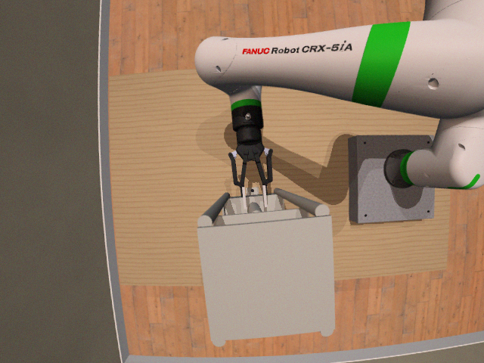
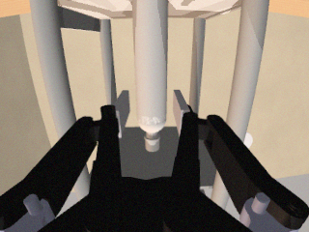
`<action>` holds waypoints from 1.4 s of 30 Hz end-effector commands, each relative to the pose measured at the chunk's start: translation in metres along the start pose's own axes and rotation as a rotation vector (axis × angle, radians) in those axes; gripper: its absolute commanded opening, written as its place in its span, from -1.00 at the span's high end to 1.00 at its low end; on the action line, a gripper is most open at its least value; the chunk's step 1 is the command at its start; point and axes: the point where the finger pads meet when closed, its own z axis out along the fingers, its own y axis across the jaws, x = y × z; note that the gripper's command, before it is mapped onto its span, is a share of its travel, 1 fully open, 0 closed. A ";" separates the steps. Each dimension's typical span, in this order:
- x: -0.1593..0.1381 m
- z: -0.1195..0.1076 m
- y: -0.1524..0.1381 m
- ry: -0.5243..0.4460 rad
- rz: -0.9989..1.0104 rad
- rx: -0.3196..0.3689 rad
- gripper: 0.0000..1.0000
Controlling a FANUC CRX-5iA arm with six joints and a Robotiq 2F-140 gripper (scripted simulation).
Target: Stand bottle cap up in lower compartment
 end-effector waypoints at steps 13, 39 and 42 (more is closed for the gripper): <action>0.000 -0.005 0.000 0.000 0.000 0.000 0.29; 0.000 -0.012 0.000 0.000 0.000 0.000 0.29; 0.000 -0.018 0.000 0.000 0.000 0.000 0.29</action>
